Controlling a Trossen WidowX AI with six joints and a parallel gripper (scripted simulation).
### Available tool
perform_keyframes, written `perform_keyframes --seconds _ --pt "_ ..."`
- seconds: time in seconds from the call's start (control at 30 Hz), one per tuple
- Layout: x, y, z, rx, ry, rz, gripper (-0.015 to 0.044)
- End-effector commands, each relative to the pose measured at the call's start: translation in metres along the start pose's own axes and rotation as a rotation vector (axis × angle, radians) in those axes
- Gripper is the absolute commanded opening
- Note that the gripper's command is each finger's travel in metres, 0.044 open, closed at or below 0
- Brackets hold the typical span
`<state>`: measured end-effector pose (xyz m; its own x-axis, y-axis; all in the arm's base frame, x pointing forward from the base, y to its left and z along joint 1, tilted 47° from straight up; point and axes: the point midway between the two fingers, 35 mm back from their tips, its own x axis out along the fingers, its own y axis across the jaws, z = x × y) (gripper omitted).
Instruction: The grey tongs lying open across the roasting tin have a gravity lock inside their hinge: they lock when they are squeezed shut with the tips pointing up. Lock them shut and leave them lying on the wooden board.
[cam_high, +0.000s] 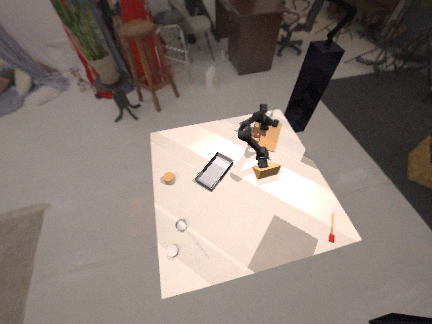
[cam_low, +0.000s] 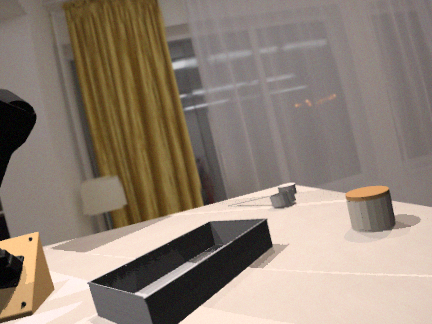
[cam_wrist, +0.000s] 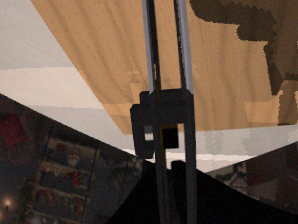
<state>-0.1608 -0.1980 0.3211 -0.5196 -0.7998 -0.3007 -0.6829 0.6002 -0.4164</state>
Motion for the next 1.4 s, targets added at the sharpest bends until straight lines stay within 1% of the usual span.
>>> perform_keyframes --seconds 0.0,0.67,1.37 --pt "-0.006 0.0 -0.002 0.021 0.109 -0.003 -0.015" --pt "-0.038 0.003 -0.004 0.19 0.521 -0.101 -0.015" --pt "-0.039 0.003 -0.004 0.192 0.524 -0.103 -0.015"
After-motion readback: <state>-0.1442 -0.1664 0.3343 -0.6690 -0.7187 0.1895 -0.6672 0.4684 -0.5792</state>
